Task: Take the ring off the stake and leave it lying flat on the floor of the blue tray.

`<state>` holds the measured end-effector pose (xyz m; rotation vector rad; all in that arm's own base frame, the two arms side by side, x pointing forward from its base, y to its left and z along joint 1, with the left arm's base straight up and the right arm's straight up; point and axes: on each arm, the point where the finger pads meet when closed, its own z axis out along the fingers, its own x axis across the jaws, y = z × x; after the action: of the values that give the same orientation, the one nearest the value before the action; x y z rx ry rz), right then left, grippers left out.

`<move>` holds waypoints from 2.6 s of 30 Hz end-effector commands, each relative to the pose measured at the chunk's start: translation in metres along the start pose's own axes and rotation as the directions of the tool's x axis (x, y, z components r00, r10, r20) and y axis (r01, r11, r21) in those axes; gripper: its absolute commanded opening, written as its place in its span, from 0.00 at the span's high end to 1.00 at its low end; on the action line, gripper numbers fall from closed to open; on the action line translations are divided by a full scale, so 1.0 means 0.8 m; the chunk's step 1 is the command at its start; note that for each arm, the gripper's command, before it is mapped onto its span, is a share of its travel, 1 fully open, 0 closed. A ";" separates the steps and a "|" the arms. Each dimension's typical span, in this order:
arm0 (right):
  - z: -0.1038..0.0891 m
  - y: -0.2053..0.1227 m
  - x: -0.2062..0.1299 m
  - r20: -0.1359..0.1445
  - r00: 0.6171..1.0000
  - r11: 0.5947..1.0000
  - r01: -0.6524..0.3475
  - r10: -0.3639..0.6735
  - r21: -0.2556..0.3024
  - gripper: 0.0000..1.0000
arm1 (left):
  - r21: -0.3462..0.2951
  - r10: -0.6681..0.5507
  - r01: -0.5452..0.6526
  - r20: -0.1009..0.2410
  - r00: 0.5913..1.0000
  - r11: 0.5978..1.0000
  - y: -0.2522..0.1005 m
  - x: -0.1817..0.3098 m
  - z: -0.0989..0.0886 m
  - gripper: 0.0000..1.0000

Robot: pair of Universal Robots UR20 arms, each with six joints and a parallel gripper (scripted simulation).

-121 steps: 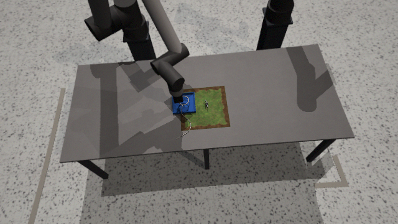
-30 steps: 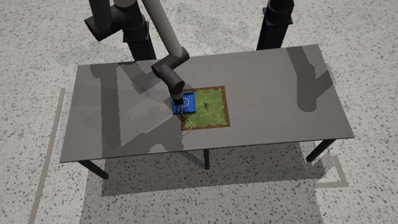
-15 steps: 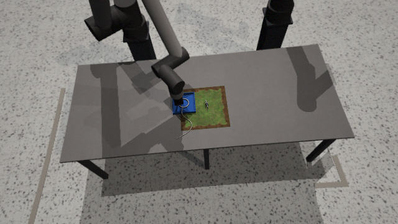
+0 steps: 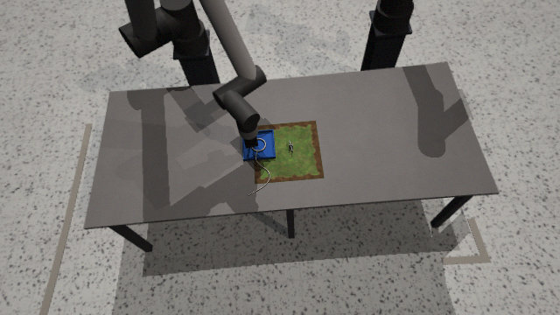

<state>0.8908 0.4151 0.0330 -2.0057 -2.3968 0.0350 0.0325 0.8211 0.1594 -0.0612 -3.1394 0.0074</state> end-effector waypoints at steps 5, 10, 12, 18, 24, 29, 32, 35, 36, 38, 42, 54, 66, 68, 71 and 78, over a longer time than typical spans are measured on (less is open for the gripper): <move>-0.074 0.007 0.005 -0.006 1.000 1.000 0.004 -0.004 -0.012 0.44 | -0.005 0.000 0.000 0.001 1.000 1.000 0.004 0.000 -0.003 0.00; -0.096 0.007 0.005 -0.006 1.000 1.000 0.003 -0.003 -0.012 0.44 | -0.005 0.000 0.000 0.001 1.000 1.000 0.004 0.000 -0.003 0.00; -0.109 0.007 0.005 -0.006 1.000 1.000 0.003 -0.003 -0.012 0.44 | -0.005 0.000 0.000 0.001 1.000 1.000 0.004 0.000 -0.003 0.00; -0.125 0.006 0.004 -0.004 1.000 1.000 0.003 -0.003 -0.009 0.44 | -0.005 0.000 0.000 0.001 1.000 1.000 0.004 0.000 -0.003 0.00; -0.113 -0.004 -0.001 0.002 1.000 1.000 0.003 -0.003 0.004 0.44 | -0.005 0.000 0.000 0.001 1.000 1.000 0.004 0.000 -0.003 0.00; -0.113 -0.004 -0.001 0.002 1.000 1.000 0.003 -0.003 0.004 0.44 | -0.005 0.000 0.000 0.001 1.000 1.000 0.004 0.000 -0.003 0.00; -0.116 0.000 0.001 0.000 1.000 1.000 0.003 -0.003 0.000 0.44 | -0.005 0.000 0.000 0.001 1.000 1.000 0.004 0.000 -0.003 0.00; -0.130 0.006 0.004 -0.006 1.000 1.000 0.003 -0.003 -0.012 0.44 | -0.005 0.000 0.000 0.001 1.000 1.000 0.004 0.000 -0.003 0.00; -0.131 0.007 0.005 -0.006 1.000 1.000 0.003 -0.003 -0.013 0.44 | -0.005 0.000 0.000 0.001 1.000 1.000 0.004 0.000 -0.003 0.00; -0.131 0.007 0.005 -0.006 1.000 1.000 0.003 -0.003 -0.013 0.44 | -0.005 0.000 0.000 0.001 1.000 1.000 0.004 0.000 -0.003 0.00; -0.130 0.006 0.004 -0.006 1.000 1.000 0.003 -0.003 -0.012 0.44 | -0.005 0.000 0.000 0.001 1.000 1.000 0.004 0.000 -0.003 0.00; -0.115 -0.001 0.000 0.000 1.000 1.000 0.003 -0.003 0.001 0.44 | -0.005 0.000 0.000 0.001 1.000 1.000 0.004 0.000 -0.003 0.00; -0.125 0.001 0.002 -0.003 1.000 1.000 0.003 -0.003 -0.007 0.44 | -0.005 0.000 0.000 0.001 1.000 1.000 0.004 0.000 -0.003 0.00; -0.125 0.001 0.002 -0.003 1.000 1.000 0.003 -0.003 -0.007 0.44 | -0.005 0.000 0.000 0.001 1.000 1.000 0.004 0.000 -0.003 0.00; -0.124 0.001 0.002 -0.003 1.000 1.000 0.003 -0.003 -0.006 0.44 | -0.005 0.000 0.000 0.001 1.000 1.000 0.004 0.000 -0.003 0.00; -0.121 0.001 0.002 -0.002 1.000 1.000 0.003 -0.003 -0.004 0.44 | -0.005 0.000 0.000 0.001 1.000 1.000 0.004 0.000 -0.003 0.00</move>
<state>0.8945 0.4177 0.1306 -2.0056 -2.3989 0.0257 0.0325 0.8211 0.1595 -0.0612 -3.1394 0.0074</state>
